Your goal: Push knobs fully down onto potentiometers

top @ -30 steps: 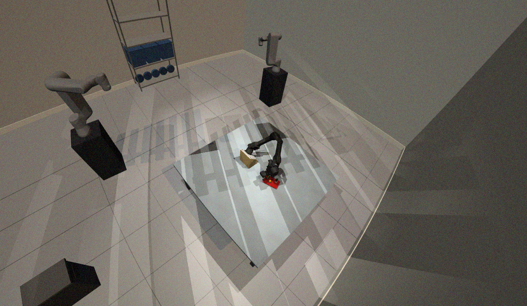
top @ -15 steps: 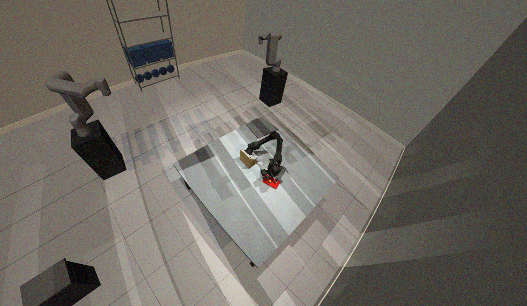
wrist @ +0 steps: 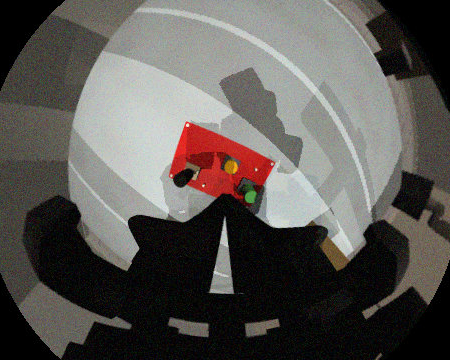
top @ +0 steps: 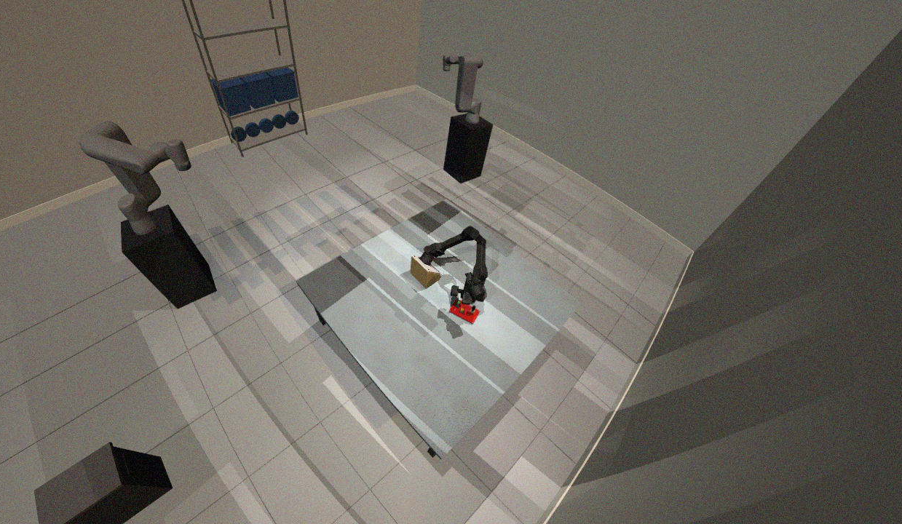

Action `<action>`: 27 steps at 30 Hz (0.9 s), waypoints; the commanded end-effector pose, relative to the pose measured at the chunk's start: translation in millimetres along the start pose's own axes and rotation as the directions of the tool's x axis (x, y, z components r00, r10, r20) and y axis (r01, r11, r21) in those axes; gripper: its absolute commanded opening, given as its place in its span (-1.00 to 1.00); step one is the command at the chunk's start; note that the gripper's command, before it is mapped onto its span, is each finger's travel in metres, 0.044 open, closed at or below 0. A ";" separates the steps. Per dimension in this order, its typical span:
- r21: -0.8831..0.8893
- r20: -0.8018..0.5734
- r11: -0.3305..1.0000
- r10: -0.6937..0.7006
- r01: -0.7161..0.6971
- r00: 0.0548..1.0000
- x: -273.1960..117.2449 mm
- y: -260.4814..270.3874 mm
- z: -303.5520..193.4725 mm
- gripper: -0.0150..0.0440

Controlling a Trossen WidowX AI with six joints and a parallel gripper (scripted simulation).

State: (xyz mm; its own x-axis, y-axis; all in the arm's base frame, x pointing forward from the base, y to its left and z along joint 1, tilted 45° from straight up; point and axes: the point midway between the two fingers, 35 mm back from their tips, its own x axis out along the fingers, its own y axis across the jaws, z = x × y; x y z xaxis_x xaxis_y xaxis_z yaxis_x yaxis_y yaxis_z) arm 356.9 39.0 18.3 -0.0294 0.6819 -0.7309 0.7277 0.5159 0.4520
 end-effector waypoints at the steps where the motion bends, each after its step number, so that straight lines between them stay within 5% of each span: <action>1: 0.136 -0.005 0.991 -0.001 0.001 1.000 -1.8 7.0 1.6 -0.49; 13: 0.520 -0.017 0.854 -0.006 0.013 1.000 -7.7 25.4 3.9 -0.49; 27: 0.855 -0.030 0.518 -0.012 0.032 0.999 -14.2 46.1 4.7 -0.49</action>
State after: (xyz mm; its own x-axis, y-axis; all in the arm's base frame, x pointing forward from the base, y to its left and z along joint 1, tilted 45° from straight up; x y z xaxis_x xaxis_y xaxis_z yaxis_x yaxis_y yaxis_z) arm 389.9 48.5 44.0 -0.0565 0.6869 -0.7246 0.9842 -0.0838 -0.1561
